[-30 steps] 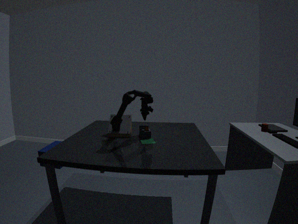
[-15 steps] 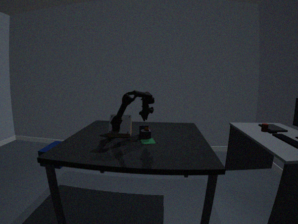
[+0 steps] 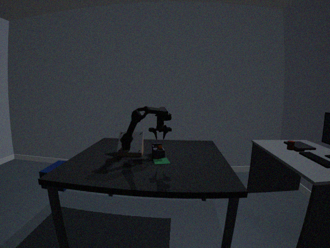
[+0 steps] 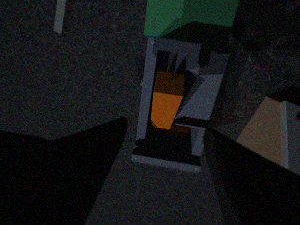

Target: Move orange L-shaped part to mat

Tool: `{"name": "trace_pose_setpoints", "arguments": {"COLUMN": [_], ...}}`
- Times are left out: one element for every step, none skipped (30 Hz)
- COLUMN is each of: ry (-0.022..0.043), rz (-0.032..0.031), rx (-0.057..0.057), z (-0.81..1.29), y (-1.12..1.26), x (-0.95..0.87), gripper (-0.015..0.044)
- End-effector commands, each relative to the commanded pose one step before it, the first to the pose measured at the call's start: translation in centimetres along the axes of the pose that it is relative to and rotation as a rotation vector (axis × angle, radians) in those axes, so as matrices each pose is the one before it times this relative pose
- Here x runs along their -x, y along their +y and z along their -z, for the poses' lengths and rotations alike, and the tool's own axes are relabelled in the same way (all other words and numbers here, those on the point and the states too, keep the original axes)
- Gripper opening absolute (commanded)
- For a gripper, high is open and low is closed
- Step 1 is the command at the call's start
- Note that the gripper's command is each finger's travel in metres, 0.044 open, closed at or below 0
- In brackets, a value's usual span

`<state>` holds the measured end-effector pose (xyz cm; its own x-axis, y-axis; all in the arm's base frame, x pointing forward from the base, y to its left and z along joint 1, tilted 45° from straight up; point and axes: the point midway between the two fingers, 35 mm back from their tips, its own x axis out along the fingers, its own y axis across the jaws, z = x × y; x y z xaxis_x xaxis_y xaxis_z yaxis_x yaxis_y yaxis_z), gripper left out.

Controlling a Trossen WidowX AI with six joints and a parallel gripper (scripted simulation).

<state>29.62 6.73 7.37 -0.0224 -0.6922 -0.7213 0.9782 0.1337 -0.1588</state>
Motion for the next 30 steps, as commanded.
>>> {"name": "trace_pose_setpoints", "arguments": {"ry": [-0.00459,0.00002,0.00001,-0.00002,-0.00007,-0.00014,-0.00023,-0.00030,-0.00022,-0.00008,0.00001,0.00002,0.00003,0.00004,0.00004,0.00004,0.00004,0.00003,0.00002,0.00001,0.00000,-0.00001,-0.00002,-0.00003,-0.00004,-0.00005,-0.00006,-0.00006,-0.00007,-0.00008], "rz": [-0.00587,-0.00005,-0.00007,-0.00008,-0.00007,-0.00005,-0.00003,0.00001,0.00002,0.00001,-0.00001,-0.00002,-0.00003,-0.00004,-0.00005,-0.00005,-0.00005,-0.00005,-0.00004,-0.00004,-0.00004,-0.00003,-0.00003,-0.00003,-0.00002,-0.00002,-0.00001,-0.00001,-0.00001,0.00000], "rx": [-0.0583,0.0000,0.0000,0.0000,-0.0001,-0.0001,-0.0001,-0.0001,-0.0001,0.0000,0.0000,0.0000,0.0000,0.0000,0.0000,0.0000,0.0000,0.0000,0.0000,0.0000,0.0000,0.0000,0.0000,0.0000,0.0000,0.0000,0.0000,0.0000,0.0000,0.0000], "z": [-0.319,0.001,0.001,0.000,-0.001,-0.003,-0.006,-0.008,-0.006,-0.002,0.000,0.001,0.001,0.002,0.002,0.002,0.002,0.001,0.001,0.001,0.000,0.000,0.000,-0.001,-0.001,-0.001,-0.001,-0.002,-0.002,-0.002], "y": [0.044,0.010,0.013,0.013,0.008,0.001,-0.009,-0.018,-0.016,-0.006,0.002,0.005,0.007,0.008,0.010,0.010,0.010,0.009,0.008,0.007,0.006,0.005,0.004,0.003,0.002,0.001,0.000,-0.001,-0.002,-0.003], "x": [0.055,-0.185,-0.273,-0.380,-0.406,-0.456,-0.525,-0.500,-0.313,-0.105,-0.027,-0.053,-0.081,-0.105,-0.129,-0.150,-0.161,-0.163,-0.163,-0.163,-0.163,-0.163,-0.163,-0.162,-0.162,-0.162,-0.162,-0.162,-0.162,-0.161], "gripper": [0.0280,0.0280,0.0280,0.0280,0.0280,0.0280,0.0280,0.0280,0.0280,0.0280,0.0280,0.0280,0.0280,0.0280,0.0280,0.0280,0.0280,0.0280,0.0280,0.0280,0.0280,0.0280,0.0280,0.0280,0.0280,0.0280,0.0280,0.0280,0.0280,0.0280]}}
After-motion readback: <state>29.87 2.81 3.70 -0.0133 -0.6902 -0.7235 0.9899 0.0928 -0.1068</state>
